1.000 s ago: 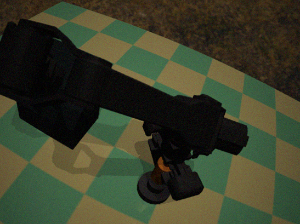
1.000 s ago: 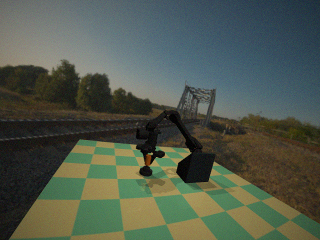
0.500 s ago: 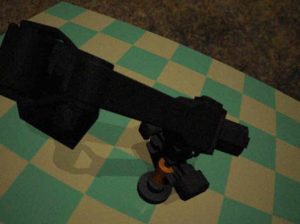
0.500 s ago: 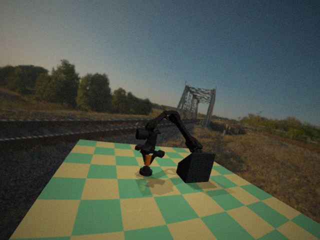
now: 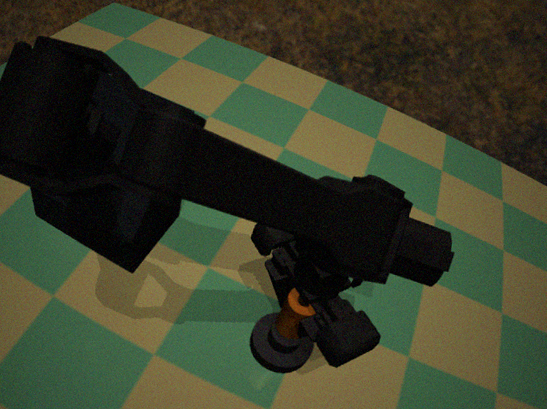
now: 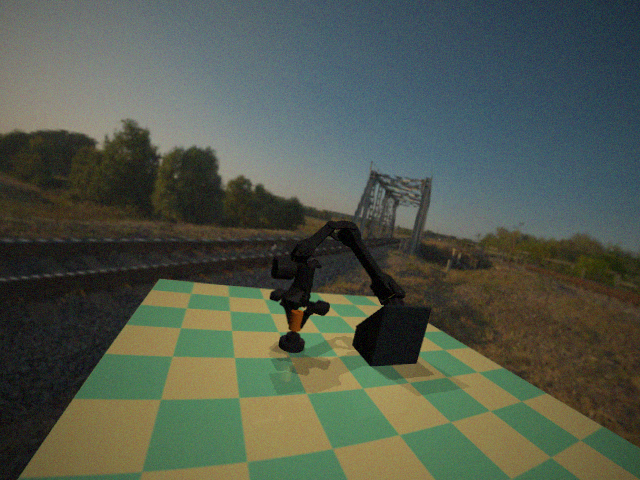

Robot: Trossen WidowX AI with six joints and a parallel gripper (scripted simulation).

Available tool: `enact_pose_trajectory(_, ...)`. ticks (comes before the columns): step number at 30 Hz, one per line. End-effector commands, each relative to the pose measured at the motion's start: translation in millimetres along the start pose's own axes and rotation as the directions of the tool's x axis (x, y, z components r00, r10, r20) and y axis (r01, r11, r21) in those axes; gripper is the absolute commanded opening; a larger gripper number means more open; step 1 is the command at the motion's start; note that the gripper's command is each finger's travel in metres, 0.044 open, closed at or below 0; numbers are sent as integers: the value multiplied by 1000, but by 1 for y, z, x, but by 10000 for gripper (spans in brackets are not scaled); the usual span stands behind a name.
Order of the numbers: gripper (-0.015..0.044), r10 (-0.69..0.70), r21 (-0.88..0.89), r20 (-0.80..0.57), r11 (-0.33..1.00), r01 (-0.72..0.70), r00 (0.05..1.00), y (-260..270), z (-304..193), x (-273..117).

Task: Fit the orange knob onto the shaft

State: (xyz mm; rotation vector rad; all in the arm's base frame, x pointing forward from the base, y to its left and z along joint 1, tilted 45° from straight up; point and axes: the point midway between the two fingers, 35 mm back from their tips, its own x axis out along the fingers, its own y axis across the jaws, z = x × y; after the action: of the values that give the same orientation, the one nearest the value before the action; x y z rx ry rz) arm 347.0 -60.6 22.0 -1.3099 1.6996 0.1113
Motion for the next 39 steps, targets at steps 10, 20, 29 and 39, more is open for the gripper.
enact_pose_trajectory(10, 0, -1, -4, 2, 1000, 1, 1000, 1, 1, 1)
enact_pose_trajectory(20, 0, -1, -4, 2, 1000, 1, 1000, 2, 1, -2)
enact_pose_trajectory(29, 0, -1, -154, 2, 988, 1, 1000, 0, 1, -3)
enact_pose_trajectory(39, 0, -1, -212, 2, 977, 2, 1000, -1, 2, -1)
